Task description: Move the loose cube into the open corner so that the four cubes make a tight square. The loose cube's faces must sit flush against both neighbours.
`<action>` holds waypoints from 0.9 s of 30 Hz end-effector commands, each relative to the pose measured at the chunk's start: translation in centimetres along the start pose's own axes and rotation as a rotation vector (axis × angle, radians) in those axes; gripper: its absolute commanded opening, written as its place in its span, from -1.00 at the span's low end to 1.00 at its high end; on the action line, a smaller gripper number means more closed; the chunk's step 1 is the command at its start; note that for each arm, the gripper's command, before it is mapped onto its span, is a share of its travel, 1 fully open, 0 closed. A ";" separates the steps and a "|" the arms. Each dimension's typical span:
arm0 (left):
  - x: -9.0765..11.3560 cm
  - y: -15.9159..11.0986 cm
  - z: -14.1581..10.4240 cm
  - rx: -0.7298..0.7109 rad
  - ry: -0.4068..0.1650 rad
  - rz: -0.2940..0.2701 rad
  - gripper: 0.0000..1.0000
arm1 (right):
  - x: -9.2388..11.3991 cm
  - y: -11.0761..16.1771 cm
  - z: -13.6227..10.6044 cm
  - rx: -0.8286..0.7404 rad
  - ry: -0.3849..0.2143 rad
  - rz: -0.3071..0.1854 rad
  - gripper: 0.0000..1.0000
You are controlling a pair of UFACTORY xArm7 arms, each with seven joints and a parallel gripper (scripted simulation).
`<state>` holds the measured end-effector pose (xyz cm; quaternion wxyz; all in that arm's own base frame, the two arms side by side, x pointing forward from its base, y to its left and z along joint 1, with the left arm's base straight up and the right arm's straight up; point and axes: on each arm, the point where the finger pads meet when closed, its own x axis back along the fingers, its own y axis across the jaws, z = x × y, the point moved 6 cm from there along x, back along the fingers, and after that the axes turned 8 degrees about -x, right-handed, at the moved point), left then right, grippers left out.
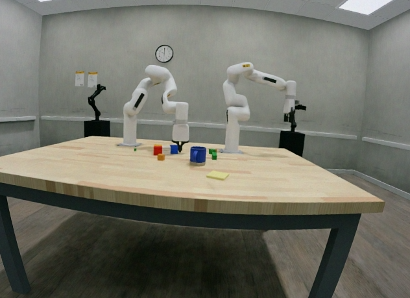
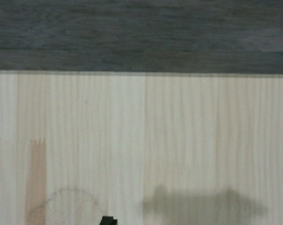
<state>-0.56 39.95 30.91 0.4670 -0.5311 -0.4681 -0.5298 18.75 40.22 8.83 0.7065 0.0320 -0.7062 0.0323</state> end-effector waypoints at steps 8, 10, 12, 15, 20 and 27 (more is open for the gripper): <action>0.1 0.0 0.0 0.000 0.002 0.000 1.00 | 0.1 -0.4 -0.1 0.000 -0.001 -0.002 -1.00; 0.1 0.0 0.0 0.000 0.002 0.000 1.00 | 0.1 -0.6 -0.1 0.000 -0.001 -0.002 -1.00; 0.1 0.0 0.0 0.000 0.002 0.000 1.00 | 0.1 -0.7 -0.2 0.000 -0.001 -0.002 -1.00; 0.1 0.0 0.0 0.000 0.002 0.000 1.00 | 0.1 -0.8 -0.2 0.000 -0.001 -0.002 -1.00; 0.1 0.0 0.0 0.000 0.002 0.000 1.00 | 0.1 -1.1 -0.2 0.000 -0.001 -0.002 -1.00; 0.1 0.0 0.0 0.000 0.002 0.000 1.00 | 0.1 -1.4 -0.3 0.000 -0.001 -0.002 -1.00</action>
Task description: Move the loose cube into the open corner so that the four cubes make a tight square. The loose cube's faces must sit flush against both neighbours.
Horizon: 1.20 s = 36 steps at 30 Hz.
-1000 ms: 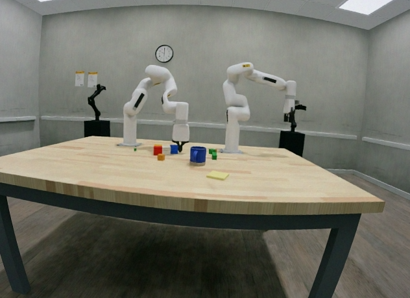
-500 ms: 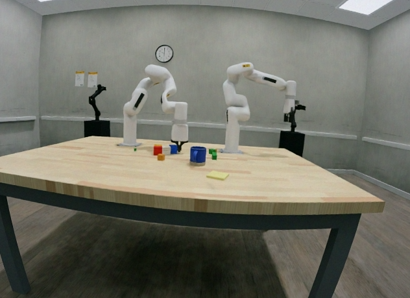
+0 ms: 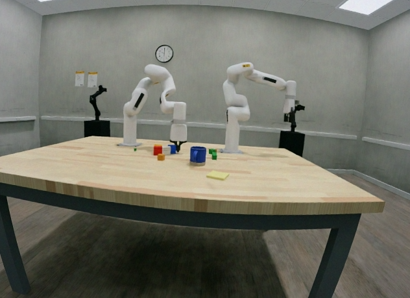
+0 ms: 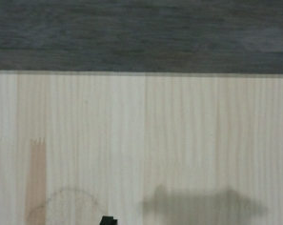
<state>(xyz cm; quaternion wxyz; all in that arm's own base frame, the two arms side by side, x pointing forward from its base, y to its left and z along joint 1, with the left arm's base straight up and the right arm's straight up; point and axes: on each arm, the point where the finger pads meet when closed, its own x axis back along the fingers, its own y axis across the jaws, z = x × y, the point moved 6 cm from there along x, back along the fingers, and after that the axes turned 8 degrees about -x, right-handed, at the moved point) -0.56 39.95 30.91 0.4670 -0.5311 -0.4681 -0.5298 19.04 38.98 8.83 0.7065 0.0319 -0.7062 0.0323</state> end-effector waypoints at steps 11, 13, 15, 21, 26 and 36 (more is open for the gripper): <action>0.1 0.0 0.0 0.000 0.002 0.000 1.00 | 0.1 -0.8 -0.2 0.000 -0.001 -0.002 -1.00; 0.1 0.0 0.0 0.000 0.002 0.000 1.00 | 0.1 -0.9 -0.2 0.000 -0.001 -0.002 -1.00; 0.1 0.0 0.0 0.000 0.002 0.000 1.00 | 0.1 -1.0 -0.2 0.000 -0.001 -0.002 -1.00; 0.1 0.0 0.0 0.000 0.002 0.000 1.00 | 0.1 -1.3 -0.2 0.000 -0.001 -0.002 -1.00; 0.1 0.0 0.0 0.000 0.002 0.000 1.00 | 0.1 -1.6 -0.3 0.000 -0.001 -0.002 -1.00; 0.1 0.0 0.0 0.000 0.002 0.000 1.00 | 0.1 -2.0 -0.3 0.000 -0.001 -0.002 -1.00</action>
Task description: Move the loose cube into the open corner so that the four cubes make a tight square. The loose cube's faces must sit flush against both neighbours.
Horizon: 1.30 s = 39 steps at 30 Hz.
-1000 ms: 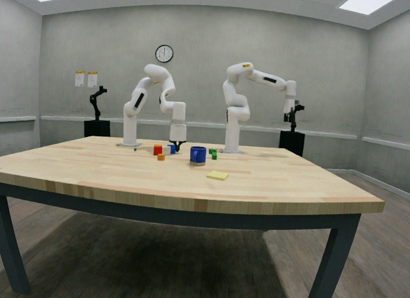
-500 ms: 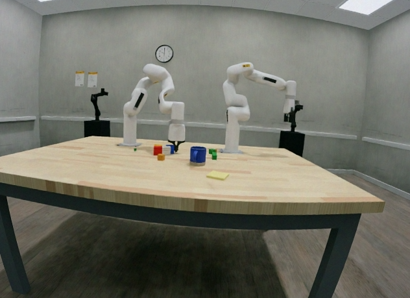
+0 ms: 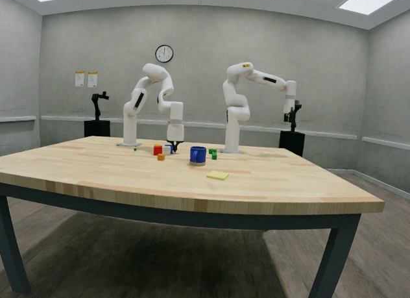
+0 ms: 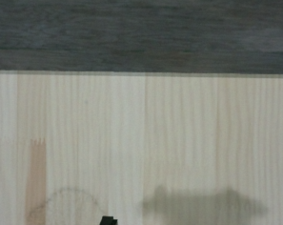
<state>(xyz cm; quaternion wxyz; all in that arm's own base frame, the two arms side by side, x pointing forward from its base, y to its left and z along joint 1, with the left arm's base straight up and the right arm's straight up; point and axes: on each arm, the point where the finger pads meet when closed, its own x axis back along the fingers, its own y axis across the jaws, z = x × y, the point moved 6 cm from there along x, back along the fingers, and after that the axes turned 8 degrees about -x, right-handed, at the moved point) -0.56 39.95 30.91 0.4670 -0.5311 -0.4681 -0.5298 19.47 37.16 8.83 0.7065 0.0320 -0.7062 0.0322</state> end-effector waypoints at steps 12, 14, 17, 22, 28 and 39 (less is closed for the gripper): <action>0.1 0.0 0.0 0.000 0.002 0.000 1.00 | 0.1 -0.5 -0.1 0.000 -0.001 -0.002 -1.00; 0.1 0.0 0.0 0.000 0.002 0.000 1.00 | 0.1 -0.6 -0.1 0.000 -0.001 -0.002 -1.00; 0.1 0.0 0.0 0.000 0.002 0.000 1.00 | 0.1 -0.7 -0.2 0.000 -0.001 -0.002 -1.00; 0.1 0.0 0.0 0.000 0.002 0.000 1.00 | 0.1 -0.8 -0.2 0.000 -0.001 -0.002 -1.00; 0.1 0.0 0.0 0.000 0.002 0.000 1.00 | 0.1 -0.9 -0.2 0.000 -0.001 -0.002 -1.00; 0.1 0.0 0.0 0.000 0.002 0.000 1.00 | 0.1 -1.0 -0.2 0.000 -0.001 -0.002 -1.00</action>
